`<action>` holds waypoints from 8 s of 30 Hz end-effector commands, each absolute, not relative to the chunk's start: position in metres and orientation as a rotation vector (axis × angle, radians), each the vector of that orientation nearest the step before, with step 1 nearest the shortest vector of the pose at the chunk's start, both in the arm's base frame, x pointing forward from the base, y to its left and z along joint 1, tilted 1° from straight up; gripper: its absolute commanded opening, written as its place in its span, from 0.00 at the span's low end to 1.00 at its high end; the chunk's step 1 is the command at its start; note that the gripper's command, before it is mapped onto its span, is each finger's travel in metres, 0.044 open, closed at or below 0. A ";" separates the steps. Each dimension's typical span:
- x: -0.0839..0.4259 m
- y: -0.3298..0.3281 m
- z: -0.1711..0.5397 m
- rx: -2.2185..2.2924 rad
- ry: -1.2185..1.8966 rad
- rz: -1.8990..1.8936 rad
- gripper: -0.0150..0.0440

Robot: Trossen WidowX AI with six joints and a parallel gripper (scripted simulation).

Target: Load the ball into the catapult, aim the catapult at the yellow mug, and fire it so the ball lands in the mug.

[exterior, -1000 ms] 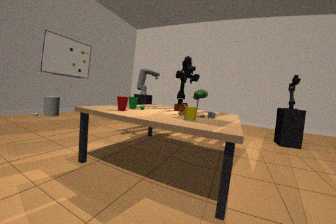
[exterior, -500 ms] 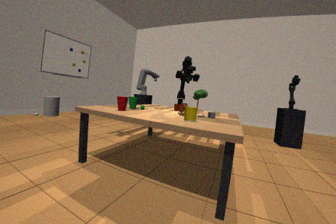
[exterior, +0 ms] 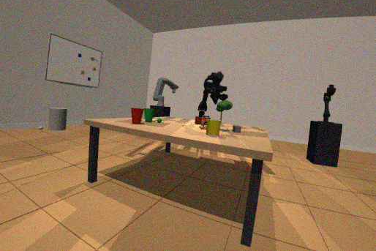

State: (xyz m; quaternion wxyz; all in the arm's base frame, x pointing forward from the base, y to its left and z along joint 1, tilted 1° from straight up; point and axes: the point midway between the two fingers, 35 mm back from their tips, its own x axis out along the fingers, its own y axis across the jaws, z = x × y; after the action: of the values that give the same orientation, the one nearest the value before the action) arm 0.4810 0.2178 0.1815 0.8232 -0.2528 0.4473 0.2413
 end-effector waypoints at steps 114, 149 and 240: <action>0.226 0.162 -0.009 -2.078 1.419 0.883 0.25; 0.242 0.229 0.074 -1.807 1.368 0.855 0.74; 0.546 0.193 0.247 -0.251 0.721 0.458 1.00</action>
State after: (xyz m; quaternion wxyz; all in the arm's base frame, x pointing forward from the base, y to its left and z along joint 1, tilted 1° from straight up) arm 0.5454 0.1930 0.2460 0.9022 -0.1212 0.3497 0.2217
